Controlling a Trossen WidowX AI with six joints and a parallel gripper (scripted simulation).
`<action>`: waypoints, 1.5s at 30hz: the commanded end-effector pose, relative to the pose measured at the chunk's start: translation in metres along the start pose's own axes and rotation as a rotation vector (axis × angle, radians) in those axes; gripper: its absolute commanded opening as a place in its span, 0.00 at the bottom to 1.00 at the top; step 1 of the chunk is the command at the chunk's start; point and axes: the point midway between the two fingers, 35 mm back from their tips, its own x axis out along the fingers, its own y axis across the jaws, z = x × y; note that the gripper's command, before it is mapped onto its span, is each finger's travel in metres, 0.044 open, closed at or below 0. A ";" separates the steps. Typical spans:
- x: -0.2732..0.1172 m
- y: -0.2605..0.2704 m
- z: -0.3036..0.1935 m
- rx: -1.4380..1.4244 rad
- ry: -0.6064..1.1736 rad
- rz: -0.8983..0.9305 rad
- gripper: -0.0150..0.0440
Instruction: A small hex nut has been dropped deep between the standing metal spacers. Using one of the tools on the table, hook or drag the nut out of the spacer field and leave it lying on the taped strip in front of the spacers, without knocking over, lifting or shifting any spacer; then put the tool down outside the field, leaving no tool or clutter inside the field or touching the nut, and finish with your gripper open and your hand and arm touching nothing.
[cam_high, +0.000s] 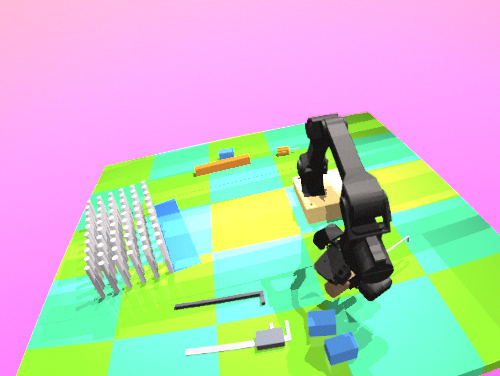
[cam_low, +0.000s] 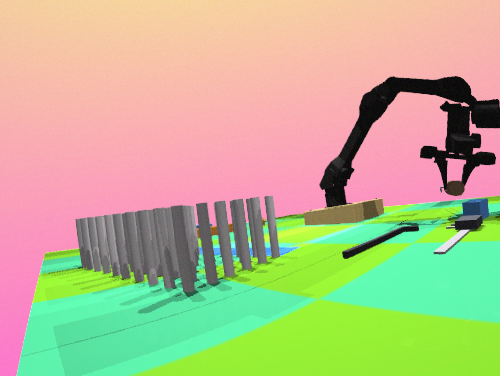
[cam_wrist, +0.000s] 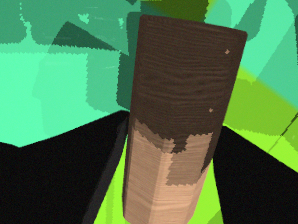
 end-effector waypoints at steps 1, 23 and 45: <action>-0.001 0.000 0.000 0.034 0.011 0.001 0.25; 0.029 0.008 0.001 0.030 0.008 0.000 0.25; 0.057 0.014 0.000 0.028 0.008 -0.005 0.25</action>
